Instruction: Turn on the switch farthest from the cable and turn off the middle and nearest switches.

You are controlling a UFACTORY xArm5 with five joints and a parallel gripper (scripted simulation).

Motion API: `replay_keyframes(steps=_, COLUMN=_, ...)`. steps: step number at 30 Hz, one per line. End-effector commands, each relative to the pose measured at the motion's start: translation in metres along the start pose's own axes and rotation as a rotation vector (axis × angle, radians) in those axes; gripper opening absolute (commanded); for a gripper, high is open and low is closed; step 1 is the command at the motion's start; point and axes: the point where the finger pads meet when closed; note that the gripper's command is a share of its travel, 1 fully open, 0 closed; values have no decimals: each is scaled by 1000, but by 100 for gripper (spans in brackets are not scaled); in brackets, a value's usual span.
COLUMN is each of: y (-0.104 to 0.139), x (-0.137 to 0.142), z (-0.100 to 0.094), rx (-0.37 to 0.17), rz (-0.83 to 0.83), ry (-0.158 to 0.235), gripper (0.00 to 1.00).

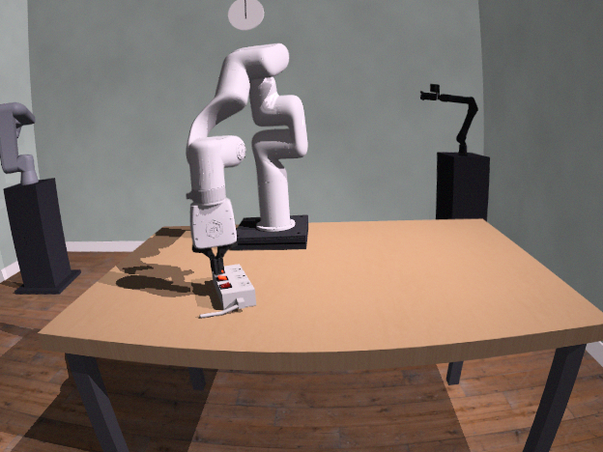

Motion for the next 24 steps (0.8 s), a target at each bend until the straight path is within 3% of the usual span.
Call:
replay_keyframes(steps=1, y=1, x=-1, z=2, rx=-2, rz=0, ry=-2, gripper=0)
replay_keyframes(steps=24, y=1, x=-1, z=5, rx=-2, rz=0, ry=-2, gripper=0)
Point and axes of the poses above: the point where the finger pads meet when closed, its own z axis out along the fingers, its own x axis across the jaws, y = z × x, and after that the axes turned 14 degrees about -z, right-handed
